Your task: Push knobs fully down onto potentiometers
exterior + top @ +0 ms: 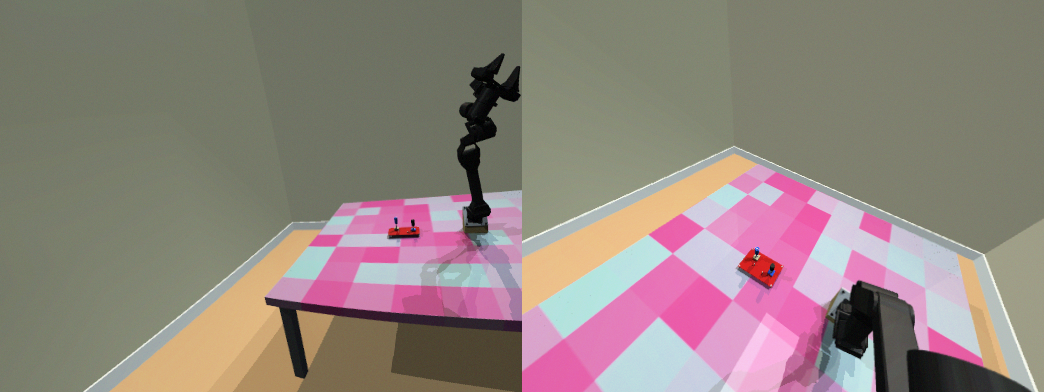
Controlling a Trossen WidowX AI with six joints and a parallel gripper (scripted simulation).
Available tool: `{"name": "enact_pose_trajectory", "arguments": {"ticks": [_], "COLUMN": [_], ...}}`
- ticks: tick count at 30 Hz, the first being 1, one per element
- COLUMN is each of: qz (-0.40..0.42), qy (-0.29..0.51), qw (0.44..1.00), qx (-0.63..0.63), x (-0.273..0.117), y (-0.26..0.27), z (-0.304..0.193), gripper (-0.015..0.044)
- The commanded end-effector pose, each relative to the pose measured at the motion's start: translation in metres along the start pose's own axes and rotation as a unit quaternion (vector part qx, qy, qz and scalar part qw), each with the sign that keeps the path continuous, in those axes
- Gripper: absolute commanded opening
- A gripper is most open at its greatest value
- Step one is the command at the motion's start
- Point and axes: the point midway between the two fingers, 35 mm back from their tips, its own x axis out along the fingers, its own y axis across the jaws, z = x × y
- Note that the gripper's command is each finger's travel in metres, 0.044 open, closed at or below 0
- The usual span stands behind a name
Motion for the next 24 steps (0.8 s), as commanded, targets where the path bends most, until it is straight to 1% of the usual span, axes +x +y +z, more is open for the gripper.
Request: {"name": "enact_pose_trajectory", "arguments": {"ticks": [1, 4, 8, 15, 24], "qz": [-0.002, -0.024, -0.041, -0.058, -0.064], "qy": [0.001, 0.017, 0.074, 0.148, 0.228], "qw": [1.0, 1.0, 0.996, 0.987, 0.972], "qx": [0.001, 0.011, 0.023, 0.028, 0.0], "x": [0.0, 0.0, -0.005, -0.019, -0.041], "y": [0.0, -0.006, -0.009, -0.007, -0.006], "z": [-0.001, -0.018, -0.062, -0.114, -0.163], "gripper": [0.0374, 0.0295, 0.019, 0.0006, 0.0]}}
